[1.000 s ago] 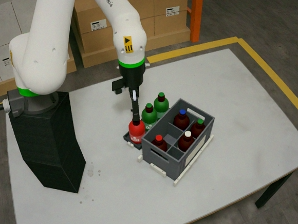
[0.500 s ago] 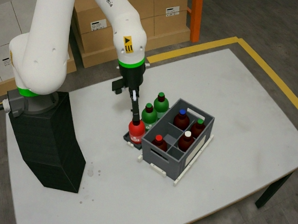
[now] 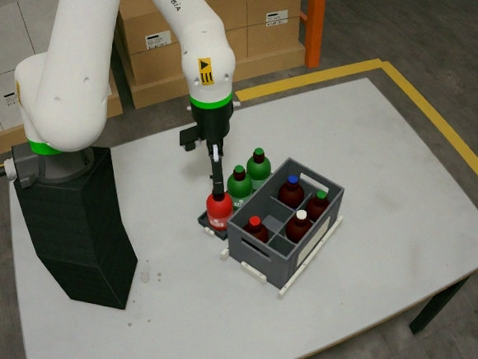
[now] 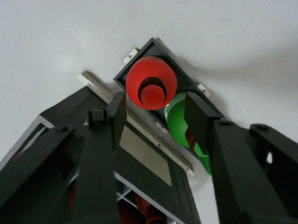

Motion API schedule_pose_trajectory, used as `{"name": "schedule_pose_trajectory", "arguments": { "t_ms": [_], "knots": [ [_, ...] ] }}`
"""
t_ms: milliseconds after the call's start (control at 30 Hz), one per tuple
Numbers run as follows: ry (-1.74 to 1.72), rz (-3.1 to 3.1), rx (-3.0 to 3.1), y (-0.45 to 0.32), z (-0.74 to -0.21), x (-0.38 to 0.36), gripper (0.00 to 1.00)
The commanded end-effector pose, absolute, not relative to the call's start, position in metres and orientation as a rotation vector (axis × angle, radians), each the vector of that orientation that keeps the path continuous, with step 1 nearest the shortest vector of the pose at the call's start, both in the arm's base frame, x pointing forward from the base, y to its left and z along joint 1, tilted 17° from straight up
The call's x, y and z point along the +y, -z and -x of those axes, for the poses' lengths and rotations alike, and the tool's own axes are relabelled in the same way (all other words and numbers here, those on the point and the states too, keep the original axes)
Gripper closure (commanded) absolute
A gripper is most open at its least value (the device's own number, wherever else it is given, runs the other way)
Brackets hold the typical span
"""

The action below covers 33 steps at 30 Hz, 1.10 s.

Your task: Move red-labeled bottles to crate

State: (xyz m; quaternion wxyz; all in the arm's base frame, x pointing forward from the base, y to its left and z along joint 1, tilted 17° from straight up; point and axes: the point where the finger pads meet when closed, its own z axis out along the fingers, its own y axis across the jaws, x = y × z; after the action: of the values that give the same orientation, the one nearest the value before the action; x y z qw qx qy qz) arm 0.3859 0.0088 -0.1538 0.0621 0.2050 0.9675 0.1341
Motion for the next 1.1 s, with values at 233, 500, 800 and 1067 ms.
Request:
{"name": "schedule_pose_trajectory", "arguments": {
  "t_ms": [233, 500, 800, 1067],
  "knots": [
    [-0.405, -0.62, 2.924, 0.153, -0.386, 0.009, 0.56],
    [-0.405, -0.619, 2.924, 0.154, -0.387, 0.009, 0.56],
    [-0.405, -0.619, 2.924, 0.158, -0.387, 0.01, 0.56],
    [-0.405, -0.619, 2.924, 0.167, -0.389, 0.012, 0.56]
  ]
}}
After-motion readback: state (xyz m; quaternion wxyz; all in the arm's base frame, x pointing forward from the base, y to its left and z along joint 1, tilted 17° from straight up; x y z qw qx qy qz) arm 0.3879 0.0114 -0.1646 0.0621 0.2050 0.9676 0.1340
